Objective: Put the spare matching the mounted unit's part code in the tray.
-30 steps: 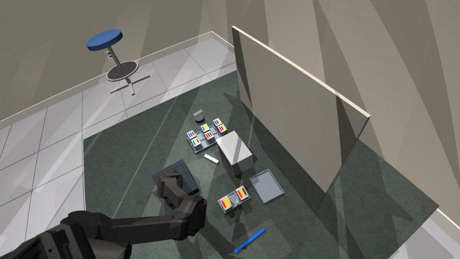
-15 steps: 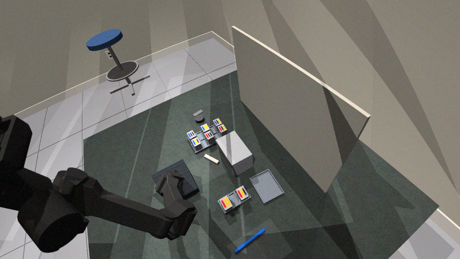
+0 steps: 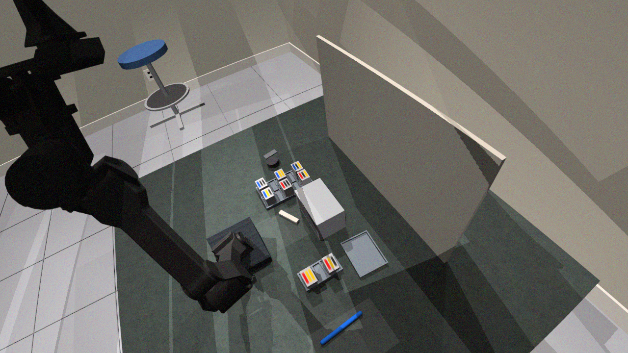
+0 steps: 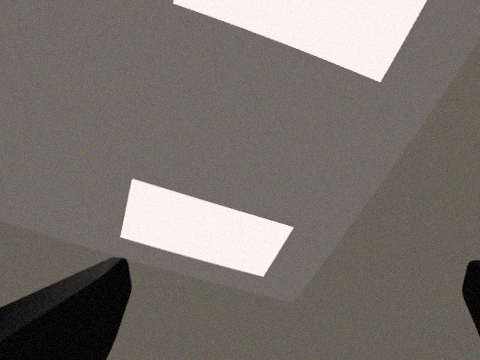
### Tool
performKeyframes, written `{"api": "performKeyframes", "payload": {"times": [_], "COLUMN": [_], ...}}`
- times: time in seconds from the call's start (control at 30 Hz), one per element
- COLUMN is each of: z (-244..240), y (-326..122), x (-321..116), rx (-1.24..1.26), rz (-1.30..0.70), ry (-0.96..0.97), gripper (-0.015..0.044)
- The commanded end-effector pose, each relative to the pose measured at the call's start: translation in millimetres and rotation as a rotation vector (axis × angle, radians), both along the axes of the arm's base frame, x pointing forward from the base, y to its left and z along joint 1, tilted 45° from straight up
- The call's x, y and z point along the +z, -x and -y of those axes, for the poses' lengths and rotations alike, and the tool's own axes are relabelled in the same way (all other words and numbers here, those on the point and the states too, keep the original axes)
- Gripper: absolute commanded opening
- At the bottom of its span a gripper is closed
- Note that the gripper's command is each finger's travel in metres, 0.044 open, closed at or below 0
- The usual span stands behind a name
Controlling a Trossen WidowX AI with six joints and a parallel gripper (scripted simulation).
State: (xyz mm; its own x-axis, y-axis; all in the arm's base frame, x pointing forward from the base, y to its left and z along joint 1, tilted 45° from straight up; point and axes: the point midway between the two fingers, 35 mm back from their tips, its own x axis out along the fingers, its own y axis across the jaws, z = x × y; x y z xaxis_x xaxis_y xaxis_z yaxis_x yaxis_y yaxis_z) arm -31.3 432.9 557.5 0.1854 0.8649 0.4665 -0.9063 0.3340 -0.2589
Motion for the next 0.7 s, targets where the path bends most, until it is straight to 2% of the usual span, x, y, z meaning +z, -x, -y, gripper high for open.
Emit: {"api": "performKeyframes", "payload": {"times": [0.0,0.3,0.67], "z": [-24.1,-55.0,-47.1], "y": [-36.3,-117.6,-233.2], "x": [-31.7,-101.1,-192.8], "rx": [-0.066,-0.227,-0.469], "rz": [-0.05,-0.16,-0.345], "ry": [0.095,0.326,0.587], "gripper": [0.044,0.044,0.044]}}
